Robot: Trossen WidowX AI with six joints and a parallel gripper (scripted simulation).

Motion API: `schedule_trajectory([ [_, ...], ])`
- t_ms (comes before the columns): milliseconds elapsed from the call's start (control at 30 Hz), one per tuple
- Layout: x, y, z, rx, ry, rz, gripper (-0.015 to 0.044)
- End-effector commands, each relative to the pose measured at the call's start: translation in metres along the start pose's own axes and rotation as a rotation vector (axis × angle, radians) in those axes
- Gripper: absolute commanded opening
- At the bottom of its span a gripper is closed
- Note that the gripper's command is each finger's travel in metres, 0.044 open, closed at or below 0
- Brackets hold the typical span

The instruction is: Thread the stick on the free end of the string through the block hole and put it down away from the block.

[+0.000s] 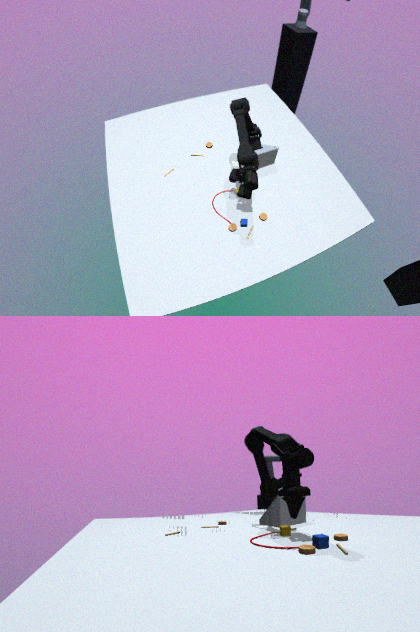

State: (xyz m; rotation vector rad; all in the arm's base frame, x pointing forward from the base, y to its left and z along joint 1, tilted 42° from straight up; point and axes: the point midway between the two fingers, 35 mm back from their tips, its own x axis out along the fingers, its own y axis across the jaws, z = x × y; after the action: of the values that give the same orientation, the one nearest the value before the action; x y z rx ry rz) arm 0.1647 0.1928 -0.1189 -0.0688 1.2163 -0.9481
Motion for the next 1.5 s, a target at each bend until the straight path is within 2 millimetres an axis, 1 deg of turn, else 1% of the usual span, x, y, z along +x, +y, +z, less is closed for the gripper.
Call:
schedule_trajectory([
  [0,0.009,-0.001,0.0,-0.008,-0.005,-0.007,0.0122],
  [733,0.045,-0.005,0.0,-0.007,-0.006,-0.008,0.0122],
  [967,0.046,-0.005,0.0,-0.007,-0.006,-0.008,0.0122],
  [1100,0.044,-0.004,0.0,-0.001,-0.002,-0.007,0.0017],
  [1133,0.044,-0.004,0.0,-0.001,-0.002,-0.007,0.0],
  [1367,0.044,-0.004,0.0,-0.001,-0.002,-0.007,0.0],
  [1467,0.045,-0.004,-0.001,-0.007,-0.03,-0.007,0.0],
])
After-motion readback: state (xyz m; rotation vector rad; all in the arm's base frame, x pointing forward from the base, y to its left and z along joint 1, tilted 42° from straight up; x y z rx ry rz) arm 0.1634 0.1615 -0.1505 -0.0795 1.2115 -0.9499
